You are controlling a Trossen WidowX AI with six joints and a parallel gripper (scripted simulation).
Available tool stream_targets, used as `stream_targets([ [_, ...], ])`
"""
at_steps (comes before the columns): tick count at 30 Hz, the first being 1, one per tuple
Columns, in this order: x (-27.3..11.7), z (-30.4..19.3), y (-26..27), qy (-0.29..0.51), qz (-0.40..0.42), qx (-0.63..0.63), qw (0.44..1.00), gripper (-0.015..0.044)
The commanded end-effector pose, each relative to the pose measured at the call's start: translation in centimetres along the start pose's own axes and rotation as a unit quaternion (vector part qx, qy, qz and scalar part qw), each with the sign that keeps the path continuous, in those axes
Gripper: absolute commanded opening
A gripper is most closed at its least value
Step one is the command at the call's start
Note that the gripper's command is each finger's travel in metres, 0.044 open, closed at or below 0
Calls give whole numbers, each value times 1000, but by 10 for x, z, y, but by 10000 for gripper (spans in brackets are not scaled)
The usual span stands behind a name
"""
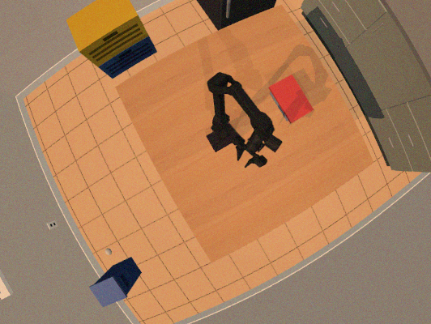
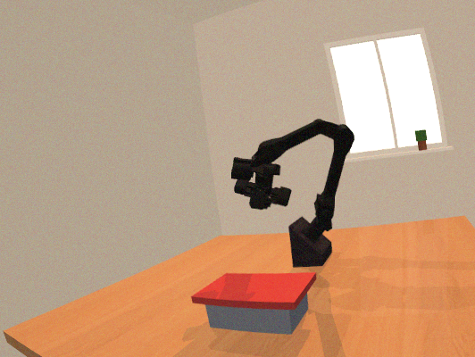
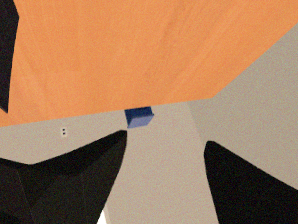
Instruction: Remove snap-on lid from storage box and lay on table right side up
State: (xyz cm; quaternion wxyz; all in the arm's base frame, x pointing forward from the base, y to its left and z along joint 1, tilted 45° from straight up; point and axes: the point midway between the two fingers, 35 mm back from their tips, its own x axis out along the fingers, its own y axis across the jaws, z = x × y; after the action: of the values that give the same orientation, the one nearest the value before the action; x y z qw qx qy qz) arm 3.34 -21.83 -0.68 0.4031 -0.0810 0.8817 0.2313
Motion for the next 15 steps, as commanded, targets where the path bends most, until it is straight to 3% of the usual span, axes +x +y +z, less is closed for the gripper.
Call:
stream_targets([
  [1, -35, 75, -19, -219, -27, 340, 914, 235],
  [15, -95, 140, -21, -417, 103, 545, 720, 235],
])
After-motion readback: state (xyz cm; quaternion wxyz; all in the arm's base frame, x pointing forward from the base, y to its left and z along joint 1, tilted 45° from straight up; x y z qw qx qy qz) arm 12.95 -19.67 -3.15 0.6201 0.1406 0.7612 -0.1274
